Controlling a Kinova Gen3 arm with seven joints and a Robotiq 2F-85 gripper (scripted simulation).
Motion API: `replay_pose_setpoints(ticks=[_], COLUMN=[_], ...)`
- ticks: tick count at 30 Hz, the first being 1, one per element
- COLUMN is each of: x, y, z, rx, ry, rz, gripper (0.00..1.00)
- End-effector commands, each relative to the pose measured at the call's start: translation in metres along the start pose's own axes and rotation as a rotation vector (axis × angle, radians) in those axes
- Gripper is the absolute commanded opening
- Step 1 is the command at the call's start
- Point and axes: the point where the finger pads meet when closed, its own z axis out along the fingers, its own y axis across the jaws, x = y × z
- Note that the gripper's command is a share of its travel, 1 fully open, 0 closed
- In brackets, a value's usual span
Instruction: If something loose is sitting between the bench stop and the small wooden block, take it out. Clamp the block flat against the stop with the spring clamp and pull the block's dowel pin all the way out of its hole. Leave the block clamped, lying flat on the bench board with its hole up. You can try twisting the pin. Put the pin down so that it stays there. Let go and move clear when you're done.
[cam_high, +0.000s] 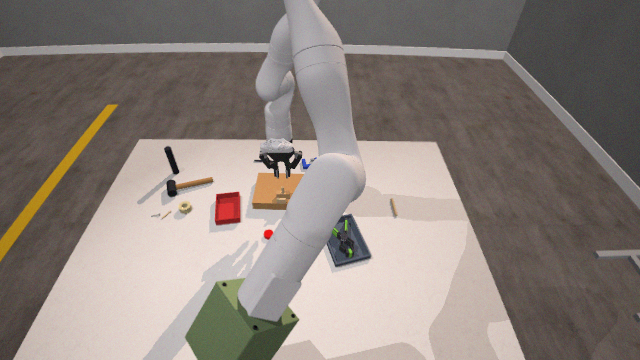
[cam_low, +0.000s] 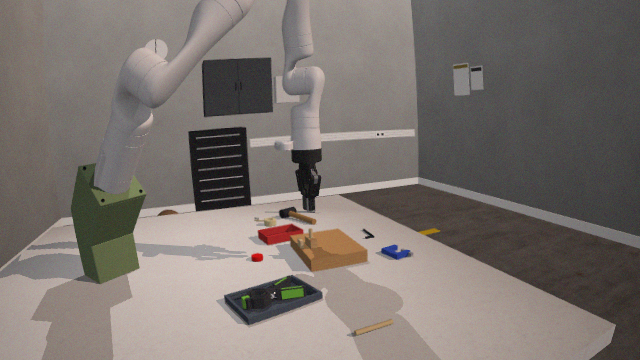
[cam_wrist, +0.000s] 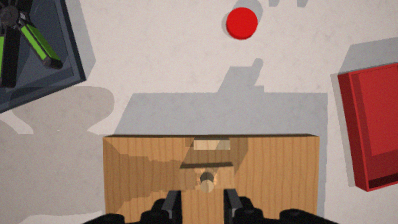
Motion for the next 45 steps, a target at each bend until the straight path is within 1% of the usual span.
replay_pose_setpoints(ticks=[1,31,45], x=[-0.002,-0.002,-0.003], y=[0.002,0.002,0.004], z=[-0.001,0.000,0.010], rx=[-0.006,-0.006,-0.010], ry=[-0.004,-0.004,-0.007], rz=[-0.012,-0.012,-0.013], gripper=[0.34,0.34,0.34])
